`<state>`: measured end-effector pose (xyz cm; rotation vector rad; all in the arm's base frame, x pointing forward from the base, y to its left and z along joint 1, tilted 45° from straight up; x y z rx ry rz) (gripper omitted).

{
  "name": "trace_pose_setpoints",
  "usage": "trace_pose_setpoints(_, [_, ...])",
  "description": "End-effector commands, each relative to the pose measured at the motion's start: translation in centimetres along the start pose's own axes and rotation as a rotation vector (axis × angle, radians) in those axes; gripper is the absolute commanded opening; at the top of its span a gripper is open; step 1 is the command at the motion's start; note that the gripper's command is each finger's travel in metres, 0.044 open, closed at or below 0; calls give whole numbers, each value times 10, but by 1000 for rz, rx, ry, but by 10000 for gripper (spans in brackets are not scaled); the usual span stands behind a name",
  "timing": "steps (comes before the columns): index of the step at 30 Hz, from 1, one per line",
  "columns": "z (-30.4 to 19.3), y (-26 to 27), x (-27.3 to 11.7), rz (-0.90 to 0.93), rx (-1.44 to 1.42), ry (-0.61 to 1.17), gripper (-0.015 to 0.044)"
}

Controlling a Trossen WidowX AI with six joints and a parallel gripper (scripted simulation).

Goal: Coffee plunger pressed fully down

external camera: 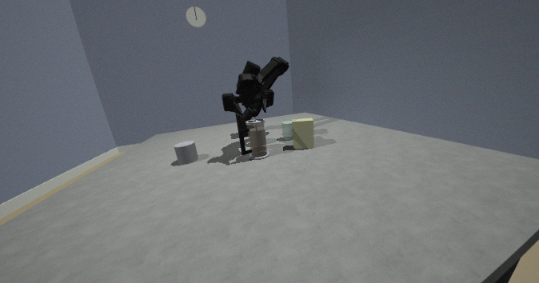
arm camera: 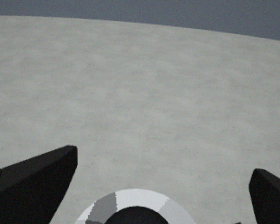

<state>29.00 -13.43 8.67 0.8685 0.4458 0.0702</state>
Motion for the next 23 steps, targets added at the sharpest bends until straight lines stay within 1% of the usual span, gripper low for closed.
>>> trace_pose_setpoints(1, [0, 0, 0, -3, -1, -2, 440])
trace_pose_setpoints(5, [16, 0, -13, -8, -2, 6, 440])
trace_pose_setpoints(11, [55, 11, -59, -5, 6, 13, 440])
trace_pose_setpoints(23, [56, 11, -61, -5, 6, 12, 440])
Point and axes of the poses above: the point midway between the two fingers, 35 mm back from their tips, its own x axis out along the fingers, its own y axis across the jaws, z = x × y, the point moved 7 cm from there along -x, back along the fingers, and after that the axes turned 5 degrees about x, right-handed, at the moved point
